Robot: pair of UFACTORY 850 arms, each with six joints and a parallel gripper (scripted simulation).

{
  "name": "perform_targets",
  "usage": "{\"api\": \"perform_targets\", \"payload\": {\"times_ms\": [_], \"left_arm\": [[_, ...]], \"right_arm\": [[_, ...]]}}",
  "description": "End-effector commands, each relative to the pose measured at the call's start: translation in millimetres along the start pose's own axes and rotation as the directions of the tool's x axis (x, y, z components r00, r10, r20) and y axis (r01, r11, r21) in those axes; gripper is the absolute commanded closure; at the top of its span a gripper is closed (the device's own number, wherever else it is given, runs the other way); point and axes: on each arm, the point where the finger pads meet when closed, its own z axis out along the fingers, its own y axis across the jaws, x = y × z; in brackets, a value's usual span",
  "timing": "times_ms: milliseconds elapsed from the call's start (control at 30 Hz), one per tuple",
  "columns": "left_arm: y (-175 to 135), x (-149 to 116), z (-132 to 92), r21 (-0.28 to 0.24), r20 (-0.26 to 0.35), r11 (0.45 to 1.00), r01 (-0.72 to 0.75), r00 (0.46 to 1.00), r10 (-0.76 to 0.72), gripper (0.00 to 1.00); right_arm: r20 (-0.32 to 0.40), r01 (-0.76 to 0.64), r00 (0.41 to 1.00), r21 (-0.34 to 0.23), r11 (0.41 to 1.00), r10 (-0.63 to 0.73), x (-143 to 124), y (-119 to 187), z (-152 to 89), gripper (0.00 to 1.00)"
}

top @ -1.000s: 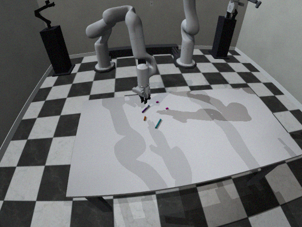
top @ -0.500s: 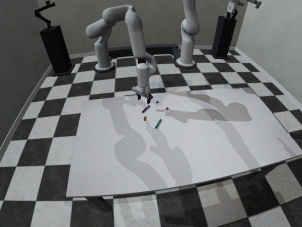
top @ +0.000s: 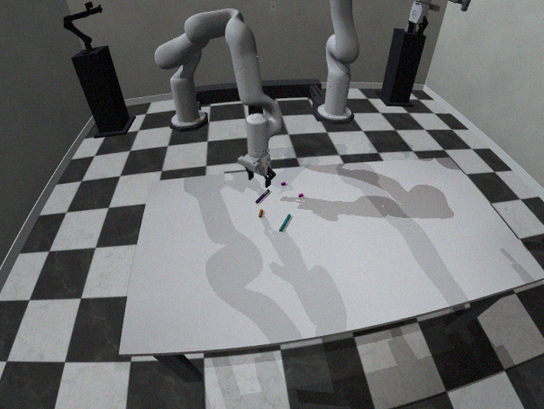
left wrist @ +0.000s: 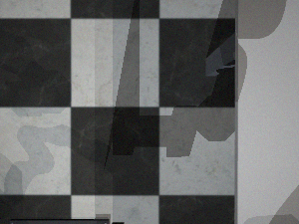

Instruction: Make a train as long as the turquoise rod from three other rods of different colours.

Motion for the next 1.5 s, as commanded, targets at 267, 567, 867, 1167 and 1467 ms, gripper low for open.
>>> {"api": "perform_targets", "payload": {"times_ms": [267, 567, 867, 1167, 1467], "left_arm": [[0.0, 0.4, -0.8, 0.000, -0.002, 1.000, 0.000, 1.000, 0.000, 0.00], [0.0, 0.4, -0.8, 0.000, -0.002, 1.000, 0.000, 1.000, 0.000, 0.00], [0.0, 0.4, -0.8, 0.000, -0.002, 1.000, 0.000, 1.000, 0.000, 0.00], [0.0, 0.4, -0.8, 0.000, -0.002, 1.000, 0.000, 1.000, 0.000, 0.00], [0.0, 0.4, -0.8, 0.000, -0.002, 1.000, 0.000, 1.000, 0.000, 0.00]], "right_arm": [[0.000, 0.000, 1.000, 0.002, 1.000, 0.000, 0.3, -1.3, -26.3, 0.00], [-0.001, 0.000, 1.000, 0.002, 1.000, 0.000, 0.3, -1.2, -70.0, 0.00], [-0.001, 0.000, 1.000, 0.003, 1.000, 0.000, 0.2, -1.2, -83.9, 0.00], [-0.001, 0.000, 1.000, 0.003, 1.000, 0.000, 0.2, -1.2, -84.1, 0.00], [-0.001, 0.000, 1.000, 0.003, 1.000, 0.000, 0.2, -1.2, -84.1, 0.00]]}}
